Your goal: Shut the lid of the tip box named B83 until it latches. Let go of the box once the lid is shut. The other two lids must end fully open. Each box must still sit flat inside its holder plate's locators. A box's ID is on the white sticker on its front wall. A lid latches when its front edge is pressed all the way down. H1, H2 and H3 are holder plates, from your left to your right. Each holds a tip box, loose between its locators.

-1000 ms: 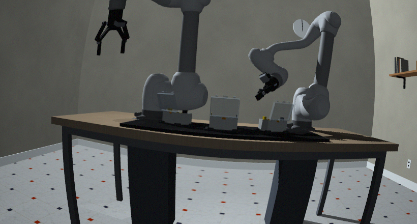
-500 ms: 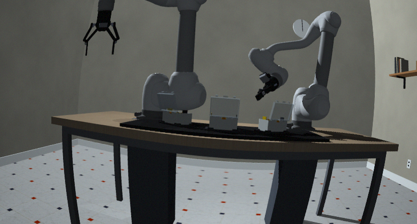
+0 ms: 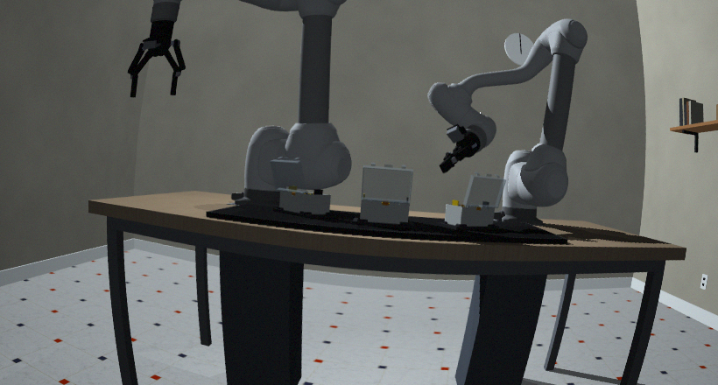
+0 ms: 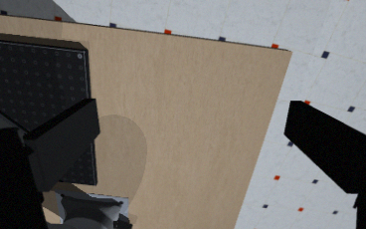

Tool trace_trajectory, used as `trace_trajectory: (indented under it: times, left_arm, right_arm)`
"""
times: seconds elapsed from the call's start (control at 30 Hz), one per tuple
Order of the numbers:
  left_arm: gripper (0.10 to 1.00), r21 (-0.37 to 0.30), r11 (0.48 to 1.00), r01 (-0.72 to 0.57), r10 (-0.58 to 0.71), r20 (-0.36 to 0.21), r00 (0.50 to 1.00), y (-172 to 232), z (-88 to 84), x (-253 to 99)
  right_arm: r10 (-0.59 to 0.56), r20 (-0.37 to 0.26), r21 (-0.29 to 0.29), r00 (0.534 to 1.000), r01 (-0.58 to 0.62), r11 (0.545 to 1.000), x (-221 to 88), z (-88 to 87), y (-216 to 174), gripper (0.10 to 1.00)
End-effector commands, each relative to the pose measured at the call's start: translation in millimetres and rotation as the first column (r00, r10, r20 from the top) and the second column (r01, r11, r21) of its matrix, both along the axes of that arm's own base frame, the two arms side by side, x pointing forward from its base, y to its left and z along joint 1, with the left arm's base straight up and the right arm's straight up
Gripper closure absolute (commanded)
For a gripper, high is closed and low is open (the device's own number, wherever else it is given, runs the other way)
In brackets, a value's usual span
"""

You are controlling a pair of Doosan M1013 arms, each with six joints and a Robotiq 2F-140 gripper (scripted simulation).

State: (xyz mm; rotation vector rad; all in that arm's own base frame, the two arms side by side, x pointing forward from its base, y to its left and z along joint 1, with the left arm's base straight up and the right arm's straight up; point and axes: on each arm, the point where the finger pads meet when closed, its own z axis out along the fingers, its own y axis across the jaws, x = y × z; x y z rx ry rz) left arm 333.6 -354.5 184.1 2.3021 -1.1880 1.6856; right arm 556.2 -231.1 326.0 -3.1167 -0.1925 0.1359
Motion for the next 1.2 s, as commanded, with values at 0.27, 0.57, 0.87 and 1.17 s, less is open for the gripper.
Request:
trace_trajectory:
  times: [0.27, 0.57, 0.87, 1.17]
  left_arm:
    - [0.999, -0.001, 1.0, 0.0, 0.0, 0.0, 1.0, 0, 0.5, 0]
    - [0.999, -0.001, 1.0, 0.0, 0.0, 0.0, 1.0, 0, 0.5, 0]
    - [0.999, -0.013, 0.995, -0.095, 0.095, 0.008, 0.995, -4, 9.8, 11]
    - [0.999, -0.02, 0.982, -0.189, 0.189, 0.009, 0.982, -13, 33.1, 39]
  right_arm:
    - [-0.349, 0.05, -0.018, 0.936, 0.35, 0.936, 6, -1.4, -49, 0.098]
    - [-0.596, 0.089, -0.01, 0.798, 0.6, 0.8, 7, -3.0, -92, 0.098]
    - [-0.6, 0.089, -0.01, 0.795, 0.603, 0.798, 7, -3.1, -94, 0.098]
    - [-0.6, 0.089, -0.01, 0.795, 0.603, 0.798, 7, -3.0, -94, 0.098]
